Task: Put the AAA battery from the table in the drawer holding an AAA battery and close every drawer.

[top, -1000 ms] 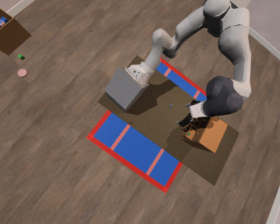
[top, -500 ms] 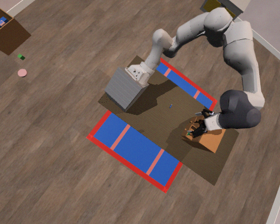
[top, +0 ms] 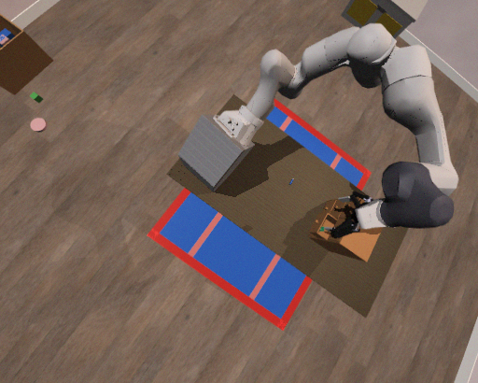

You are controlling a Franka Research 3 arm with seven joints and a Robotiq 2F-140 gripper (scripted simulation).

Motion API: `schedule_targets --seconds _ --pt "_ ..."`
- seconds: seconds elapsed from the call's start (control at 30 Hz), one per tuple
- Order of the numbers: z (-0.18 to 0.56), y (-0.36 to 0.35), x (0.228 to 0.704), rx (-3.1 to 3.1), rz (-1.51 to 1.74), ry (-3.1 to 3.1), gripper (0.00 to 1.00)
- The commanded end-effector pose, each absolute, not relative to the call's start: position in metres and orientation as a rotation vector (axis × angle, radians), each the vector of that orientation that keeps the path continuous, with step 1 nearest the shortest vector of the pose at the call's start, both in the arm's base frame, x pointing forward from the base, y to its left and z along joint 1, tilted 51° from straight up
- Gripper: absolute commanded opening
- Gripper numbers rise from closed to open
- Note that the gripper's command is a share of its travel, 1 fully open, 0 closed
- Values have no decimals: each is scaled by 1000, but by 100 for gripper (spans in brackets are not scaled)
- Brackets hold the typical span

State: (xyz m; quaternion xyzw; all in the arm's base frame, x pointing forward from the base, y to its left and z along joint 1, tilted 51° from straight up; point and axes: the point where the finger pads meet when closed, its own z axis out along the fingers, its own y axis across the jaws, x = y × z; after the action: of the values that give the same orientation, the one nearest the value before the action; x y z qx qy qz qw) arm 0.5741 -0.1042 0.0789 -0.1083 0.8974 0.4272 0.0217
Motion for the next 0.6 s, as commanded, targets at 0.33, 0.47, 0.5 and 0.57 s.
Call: schedule_targets --seconds 0.33,0.47,0.5,0.57 --pt "46 -41 635 -111 1361 2930 100" --pt "41 -32 644 -81 1364 2950 100" --pt "39 -28 648 -67 1365 2959 100" --pt "35 -21 655 -45 1367 2974 100"
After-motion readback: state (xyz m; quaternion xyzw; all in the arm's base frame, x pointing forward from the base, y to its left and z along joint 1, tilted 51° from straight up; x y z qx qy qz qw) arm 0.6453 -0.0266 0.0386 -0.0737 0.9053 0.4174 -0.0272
